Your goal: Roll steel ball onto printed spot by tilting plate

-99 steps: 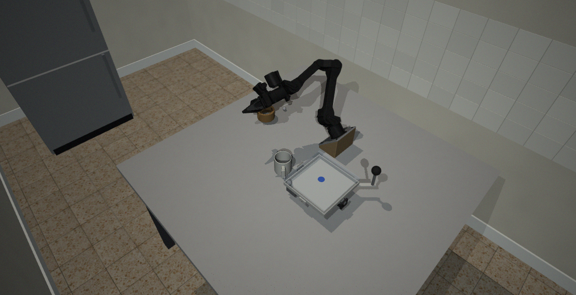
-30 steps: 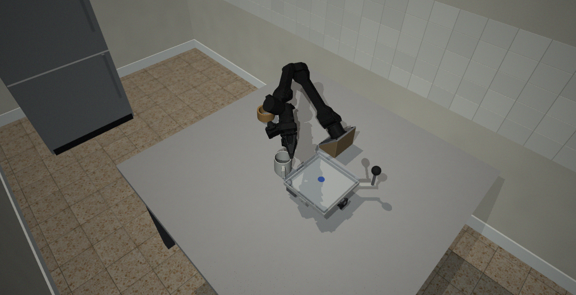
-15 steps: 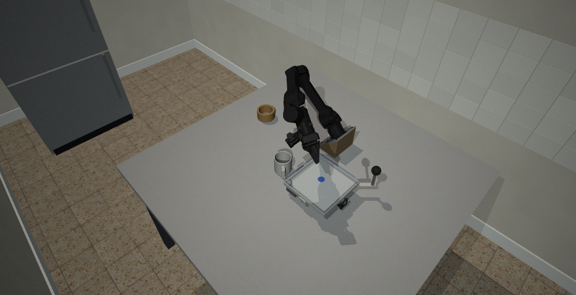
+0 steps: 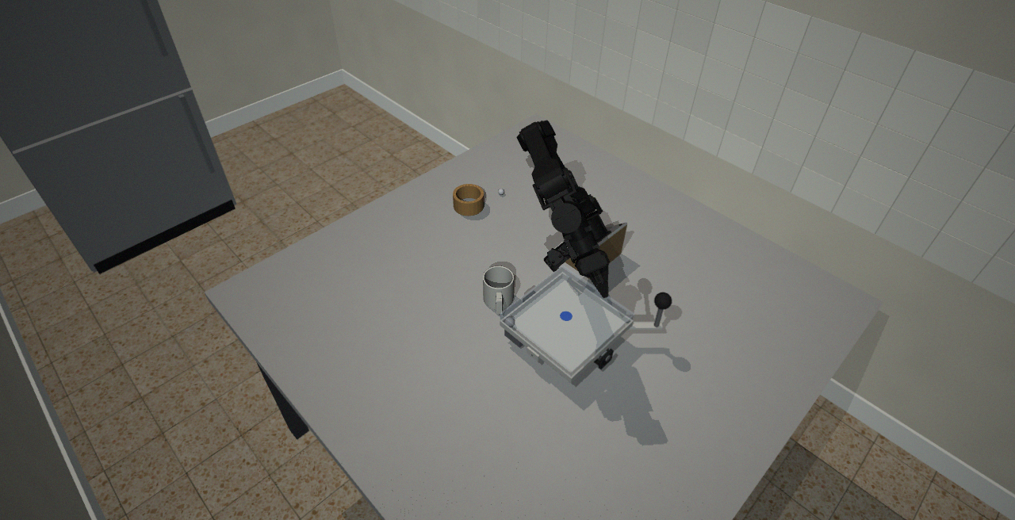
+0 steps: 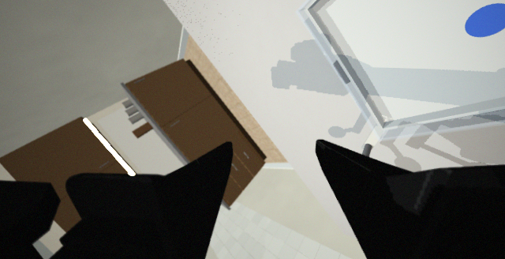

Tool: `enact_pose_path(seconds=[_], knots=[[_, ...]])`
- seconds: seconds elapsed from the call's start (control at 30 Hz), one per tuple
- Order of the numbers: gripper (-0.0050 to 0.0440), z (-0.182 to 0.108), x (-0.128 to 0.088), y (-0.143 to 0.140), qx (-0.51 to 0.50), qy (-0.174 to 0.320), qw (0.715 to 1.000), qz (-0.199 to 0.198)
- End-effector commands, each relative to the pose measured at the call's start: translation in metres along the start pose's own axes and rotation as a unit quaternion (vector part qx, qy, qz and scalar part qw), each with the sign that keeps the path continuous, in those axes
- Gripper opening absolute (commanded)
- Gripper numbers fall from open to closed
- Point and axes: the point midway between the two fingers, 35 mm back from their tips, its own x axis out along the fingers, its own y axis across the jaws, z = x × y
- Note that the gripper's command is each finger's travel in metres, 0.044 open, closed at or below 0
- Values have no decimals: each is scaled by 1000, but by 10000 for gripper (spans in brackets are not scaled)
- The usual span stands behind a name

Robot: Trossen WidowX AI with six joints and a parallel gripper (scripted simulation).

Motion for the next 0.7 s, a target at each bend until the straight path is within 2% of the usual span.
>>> enact_pose_path(seconds=[0.0,0.07,0.1,0.13,0.17,0.23,0.27,0.3,0.33,0.4,0.43,0.47,0.5,0.63,0.67], knots=[[300,-37,24,-5,12,-1,998,-63],[300,-37,24,-5,12,-1,998,-63],[300,-53,34,-9,17,-5,996,-90],[300,-53,34,-9,17,-5,996,-90],[300,-69,43,-14,22,-12,993,-117],[300,-69,43,-14,22,-12,993,-117],[300,-85,52,-21,27,-21,989,-144],[300,-85,52,-21,27,-21,989,-144],[300,-99,60,-28,31,-33,985,-169],[300,-99,60,-28,31,-33,985,-169],[300,-114,69,-36,35,-47,979,-194],[300,-114,69,-36,35,-47,979,-194],[300,-127,76,-44,39,-64,973,-217],[300,-127,76,-44,39,-64,973,-217],[300,-140,84,-54,43,-83,967,-239]])
